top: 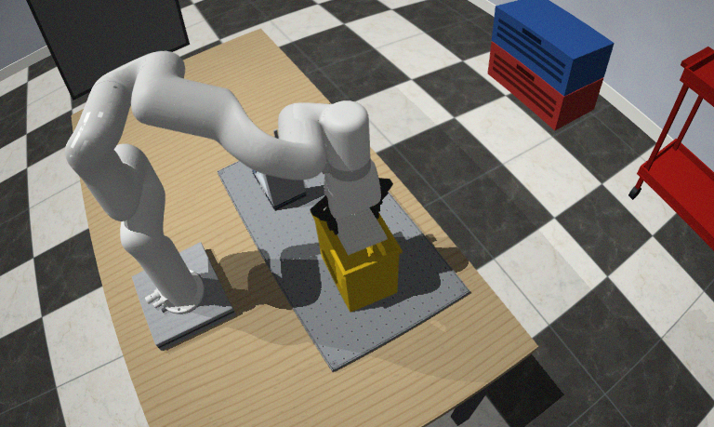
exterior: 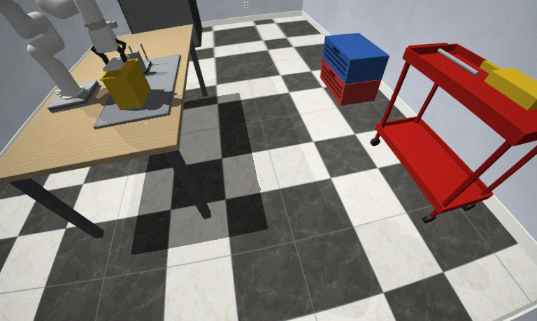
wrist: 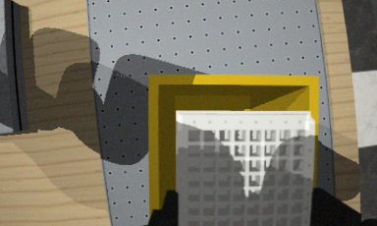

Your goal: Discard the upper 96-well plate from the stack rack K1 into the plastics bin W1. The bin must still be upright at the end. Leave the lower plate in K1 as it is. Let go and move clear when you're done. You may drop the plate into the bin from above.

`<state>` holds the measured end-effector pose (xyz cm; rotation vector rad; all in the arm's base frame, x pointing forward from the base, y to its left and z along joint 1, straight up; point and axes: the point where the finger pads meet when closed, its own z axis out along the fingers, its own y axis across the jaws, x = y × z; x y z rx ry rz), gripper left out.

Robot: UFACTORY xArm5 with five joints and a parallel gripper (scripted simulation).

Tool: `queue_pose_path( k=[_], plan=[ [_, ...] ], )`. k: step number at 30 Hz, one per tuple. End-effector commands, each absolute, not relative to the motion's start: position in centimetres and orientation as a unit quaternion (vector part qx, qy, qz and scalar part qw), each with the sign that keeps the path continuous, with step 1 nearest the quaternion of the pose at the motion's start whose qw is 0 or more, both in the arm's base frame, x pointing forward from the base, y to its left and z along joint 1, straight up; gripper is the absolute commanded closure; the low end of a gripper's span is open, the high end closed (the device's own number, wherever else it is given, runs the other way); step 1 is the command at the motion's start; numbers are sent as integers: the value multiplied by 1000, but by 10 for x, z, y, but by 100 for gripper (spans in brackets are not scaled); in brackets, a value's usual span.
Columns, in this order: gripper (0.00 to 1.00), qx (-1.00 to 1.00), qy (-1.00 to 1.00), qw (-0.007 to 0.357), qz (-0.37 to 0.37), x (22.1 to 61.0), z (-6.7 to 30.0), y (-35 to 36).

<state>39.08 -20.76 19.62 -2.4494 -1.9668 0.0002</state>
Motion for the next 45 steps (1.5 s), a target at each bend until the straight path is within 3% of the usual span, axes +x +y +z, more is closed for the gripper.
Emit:
queue_pose_path(
  k=[1, 45],
  plan=[
    [100, -780, -626, -2, -1, 392, 198, -208],
    [100, -780, -626, -2, -1, 392, 192, -208]
  ],
)
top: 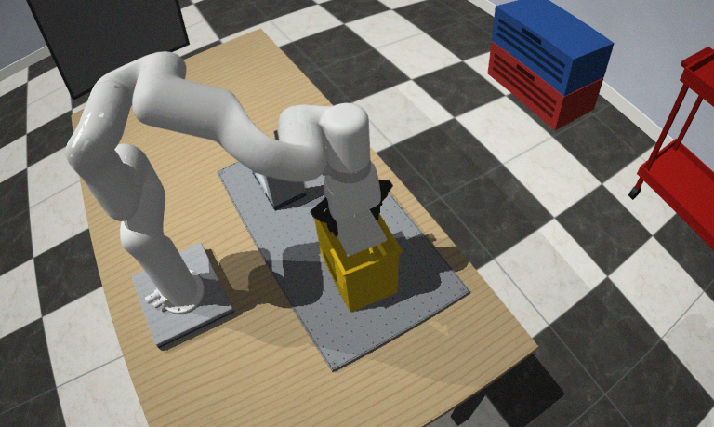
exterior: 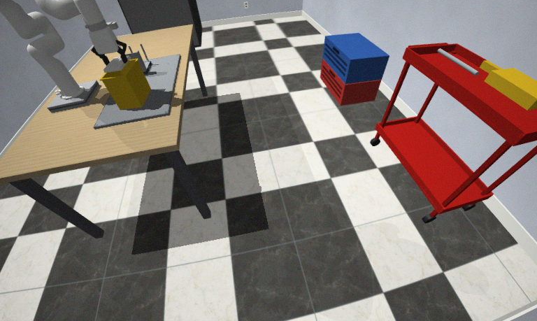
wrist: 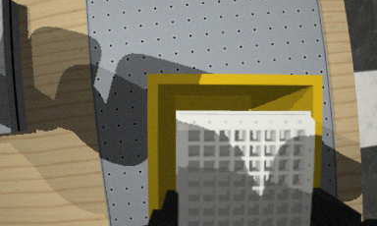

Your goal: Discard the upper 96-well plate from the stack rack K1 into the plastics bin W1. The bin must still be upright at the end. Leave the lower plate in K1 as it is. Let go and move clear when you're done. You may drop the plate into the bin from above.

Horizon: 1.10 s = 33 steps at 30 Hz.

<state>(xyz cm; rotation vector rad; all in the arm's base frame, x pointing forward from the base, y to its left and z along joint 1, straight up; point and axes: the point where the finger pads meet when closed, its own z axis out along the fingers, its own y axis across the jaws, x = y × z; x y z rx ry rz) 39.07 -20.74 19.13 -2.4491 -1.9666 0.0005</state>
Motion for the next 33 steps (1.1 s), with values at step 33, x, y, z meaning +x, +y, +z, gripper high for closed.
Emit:
queue_pose_path(
  k=[33],
  plan=[
    [100, -780, -626, -2, -1, 392, 187, -208]
  ],
)
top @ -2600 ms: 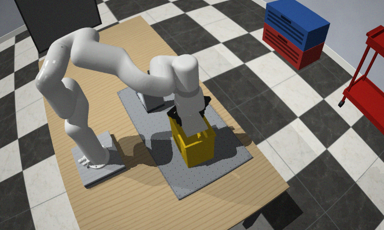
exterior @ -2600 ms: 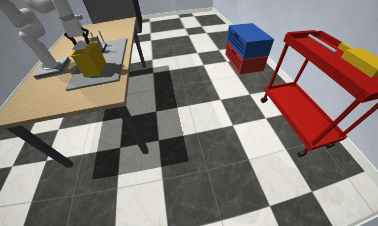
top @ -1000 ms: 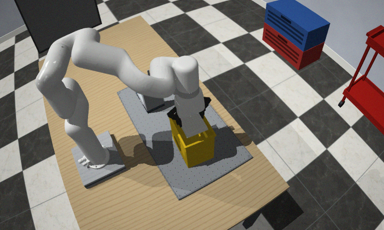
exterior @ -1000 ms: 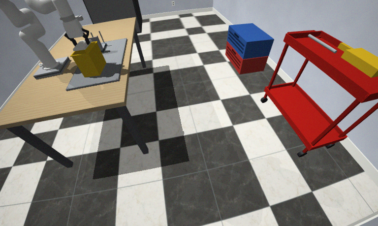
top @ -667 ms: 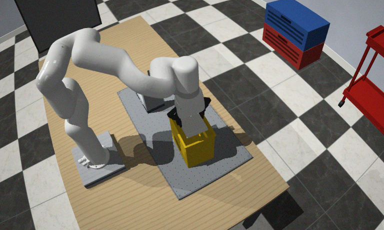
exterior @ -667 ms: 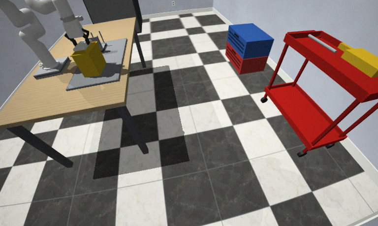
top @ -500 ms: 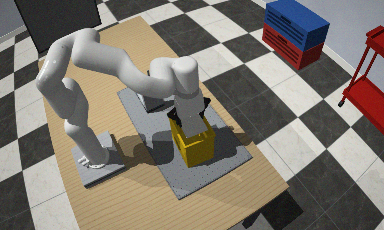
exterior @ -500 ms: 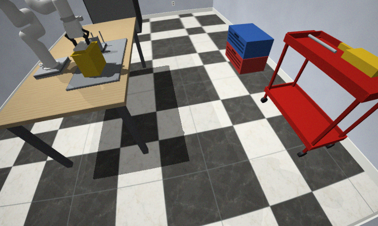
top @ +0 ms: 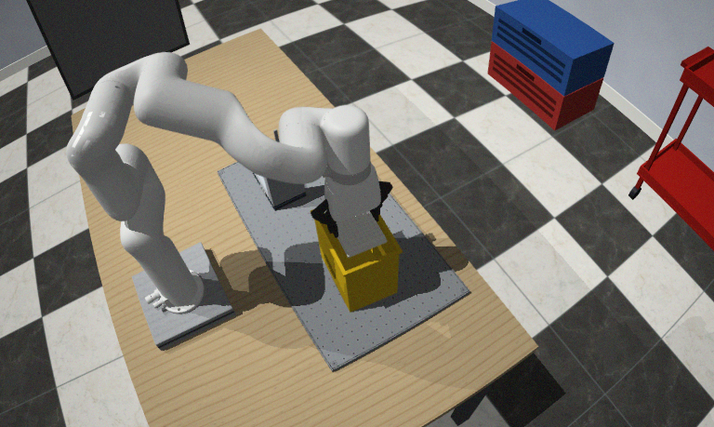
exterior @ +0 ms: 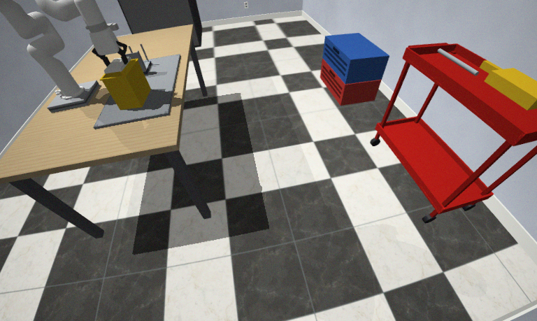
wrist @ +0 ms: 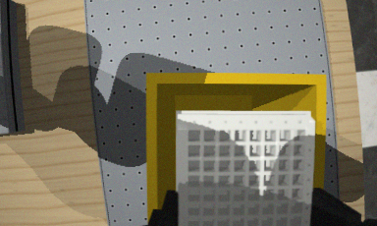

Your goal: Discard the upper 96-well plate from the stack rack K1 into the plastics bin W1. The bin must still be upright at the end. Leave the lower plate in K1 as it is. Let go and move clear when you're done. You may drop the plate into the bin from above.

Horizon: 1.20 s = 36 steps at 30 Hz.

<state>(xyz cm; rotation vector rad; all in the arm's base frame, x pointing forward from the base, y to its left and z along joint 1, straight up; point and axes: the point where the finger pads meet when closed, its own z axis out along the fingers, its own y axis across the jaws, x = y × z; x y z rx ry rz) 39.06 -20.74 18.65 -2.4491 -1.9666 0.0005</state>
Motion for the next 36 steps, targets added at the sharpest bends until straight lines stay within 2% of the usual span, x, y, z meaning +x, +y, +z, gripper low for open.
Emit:
queue_pose_path(
  k=[1, 8, 9, 36],
  plan=[
    [100, -780, -626, -2, -1, 392, 187, -208],
    [100, -780, -626, -2, -1, 392, 187, -208],
    [0, -780, -626, -2, -1, 392, 186, -208],
    [0, -780, -626, -2, -1, 392, 186, -208]
  ],
)
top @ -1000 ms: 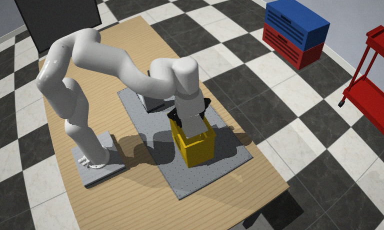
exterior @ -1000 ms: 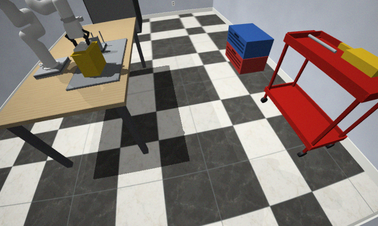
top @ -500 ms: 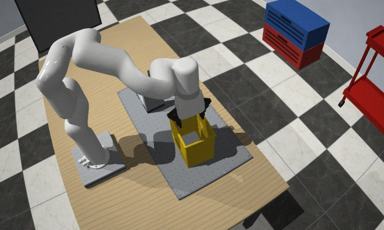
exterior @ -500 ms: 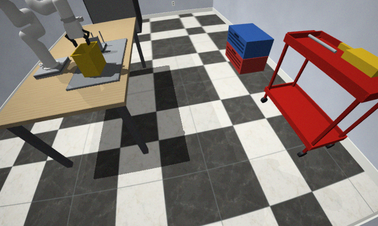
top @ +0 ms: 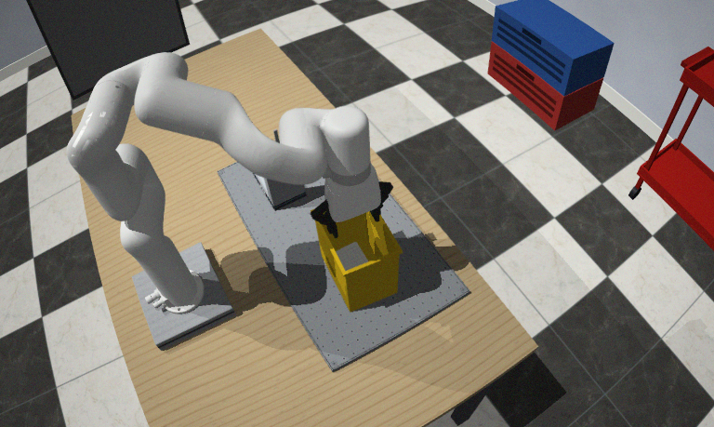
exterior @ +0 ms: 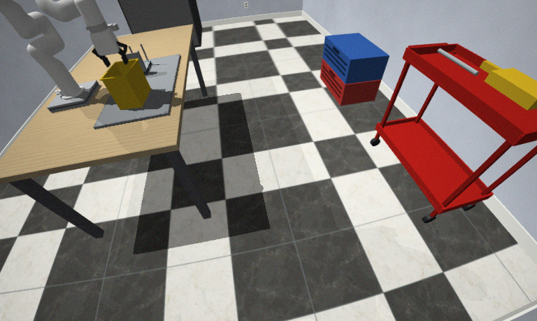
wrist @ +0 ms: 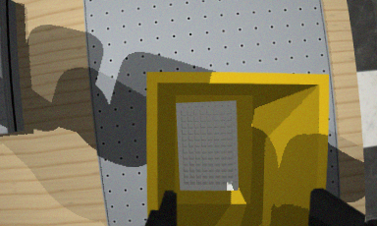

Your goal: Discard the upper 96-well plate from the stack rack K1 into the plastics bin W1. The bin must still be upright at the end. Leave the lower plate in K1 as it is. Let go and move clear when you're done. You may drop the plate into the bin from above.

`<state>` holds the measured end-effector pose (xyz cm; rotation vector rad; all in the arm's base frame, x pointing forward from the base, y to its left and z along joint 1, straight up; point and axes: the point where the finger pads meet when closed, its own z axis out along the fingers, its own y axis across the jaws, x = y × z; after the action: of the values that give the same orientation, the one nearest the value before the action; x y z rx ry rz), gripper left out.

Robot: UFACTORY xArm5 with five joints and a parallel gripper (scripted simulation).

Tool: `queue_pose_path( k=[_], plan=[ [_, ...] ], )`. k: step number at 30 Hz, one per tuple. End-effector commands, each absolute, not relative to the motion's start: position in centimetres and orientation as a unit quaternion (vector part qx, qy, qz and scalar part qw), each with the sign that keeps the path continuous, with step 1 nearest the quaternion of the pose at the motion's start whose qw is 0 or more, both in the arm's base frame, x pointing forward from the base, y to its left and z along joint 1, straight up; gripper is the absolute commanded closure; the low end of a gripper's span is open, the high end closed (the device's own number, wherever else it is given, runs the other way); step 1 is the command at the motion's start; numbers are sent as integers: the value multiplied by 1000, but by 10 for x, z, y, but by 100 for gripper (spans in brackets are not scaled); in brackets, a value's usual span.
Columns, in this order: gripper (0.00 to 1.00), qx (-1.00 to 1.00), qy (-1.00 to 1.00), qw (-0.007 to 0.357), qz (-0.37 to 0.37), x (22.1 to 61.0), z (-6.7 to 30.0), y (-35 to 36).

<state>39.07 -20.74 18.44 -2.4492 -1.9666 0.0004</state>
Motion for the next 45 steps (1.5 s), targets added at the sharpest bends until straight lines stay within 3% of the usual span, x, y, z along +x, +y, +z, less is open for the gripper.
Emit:
queue_pose_path(
  k=[1, 24, 45],
  plan=[
    [0, -780, -626, -2, -1, 392, 186, -208],
    [0, -780, -626, -2, -1, 392, 226, -208],
    [0, -780, -626, -2, -1, 392, 226, -208]
  ],
)
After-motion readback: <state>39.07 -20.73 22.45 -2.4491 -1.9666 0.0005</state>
